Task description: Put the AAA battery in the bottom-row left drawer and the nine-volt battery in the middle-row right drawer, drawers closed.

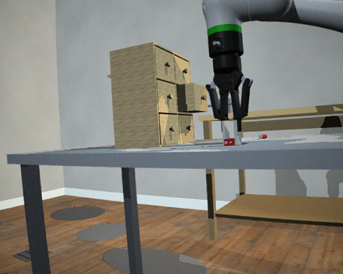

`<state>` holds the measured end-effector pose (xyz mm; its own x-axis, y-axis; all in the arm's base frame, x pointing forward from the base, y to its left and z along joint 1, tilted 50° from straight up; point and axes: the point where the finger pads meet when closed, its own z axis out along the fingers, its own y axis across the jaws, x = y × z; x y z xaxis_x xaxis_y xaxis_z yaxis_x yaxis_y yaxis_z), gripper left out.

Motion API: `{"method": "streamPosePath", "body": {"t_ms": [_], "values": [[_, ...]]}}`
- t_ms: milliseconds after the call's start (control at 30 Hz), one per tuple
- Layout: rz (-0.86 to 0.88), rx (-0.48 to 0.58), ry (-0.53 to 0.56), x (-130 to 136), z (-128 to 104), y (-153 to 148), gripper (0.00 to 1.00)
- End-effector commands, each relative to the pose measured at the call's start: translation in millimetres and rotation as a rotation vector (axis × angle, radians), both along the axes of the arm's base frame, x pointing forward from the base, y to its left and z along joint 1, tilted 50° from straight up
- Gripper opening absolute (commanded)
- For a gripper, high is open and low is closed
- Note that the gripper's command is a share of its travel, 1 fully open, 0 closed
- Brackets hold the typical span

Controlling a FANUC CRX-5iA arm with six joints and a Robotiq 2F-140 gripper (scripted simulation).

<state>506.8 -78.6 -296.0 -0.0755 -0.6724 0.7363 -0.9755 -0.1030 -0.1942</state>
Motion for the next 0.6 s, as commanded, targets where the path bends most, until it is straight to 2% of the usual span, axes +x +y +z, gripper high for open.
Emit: {"method": "streamPosePath", "body": {"t_ms": [0, 167, 400, 567], "values": [[0.0, 0.0, 0.0, -0.1, 0.1, 0.4, 0.14], [0.0, 0.0, 0.0, -2.5, 7.7, 8.9, 0.14], [0.0, 0.0, 0.0, -18.0, 56.5, 64.1, 0.14], [0.0, 0.0, 0.0, -20.7, 64.8, 73.4, 0.14]]}}
